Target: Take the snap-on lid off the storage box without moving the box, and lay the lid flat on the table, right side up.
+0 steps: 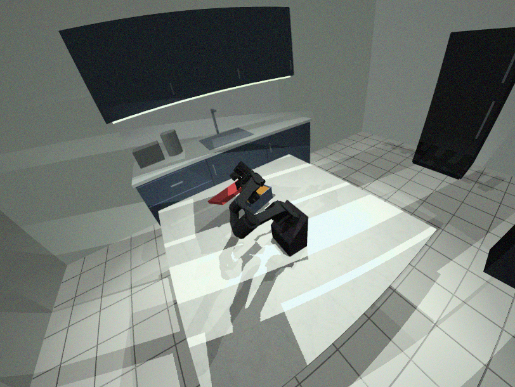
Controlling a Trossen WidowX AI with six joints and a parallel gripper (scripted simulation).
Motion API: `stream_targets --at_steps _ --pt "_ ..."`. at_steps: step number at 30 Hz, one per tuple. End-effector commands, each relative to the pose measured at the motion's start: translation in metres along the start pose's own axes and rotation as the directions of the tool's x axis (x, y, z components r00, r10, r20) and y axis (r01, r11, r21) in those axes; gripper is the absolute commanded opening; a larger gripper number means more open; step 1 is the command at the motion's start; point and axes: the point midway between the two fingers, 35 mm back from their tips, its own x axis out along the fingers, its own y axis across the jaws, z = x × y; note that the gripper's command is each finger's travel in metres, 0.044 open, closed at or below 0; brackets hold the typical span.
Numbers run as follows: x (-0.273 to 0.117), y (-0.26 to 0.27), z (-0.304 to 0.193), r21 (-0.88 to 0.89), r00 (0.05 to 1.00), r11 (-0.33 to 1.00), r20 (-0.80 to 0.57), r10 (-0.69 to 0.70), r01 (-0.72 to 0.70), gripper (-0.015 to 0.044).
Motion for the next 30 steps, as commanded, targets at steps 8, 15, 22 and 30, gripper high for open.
stream_targets --at_steps 8,15,22,30 --pt "-0.001 -0.001 -0.022 0.004 1.0 1.0 0.005 0.003 -0.003 0.0" --pt "-0.001 -0.001 -0.036 0.005 1.0 1.0 0.005 0.003 -0.003 0.0" --pt "-0.002 -0.002 -0.05 0.005 1.0 1.0 0.004 0.003 -0.003 0.0" --pt "-0.002 -0.002 -0.066 0.006 1.0 1.0 0.004 0.003 -0.003 0.0"
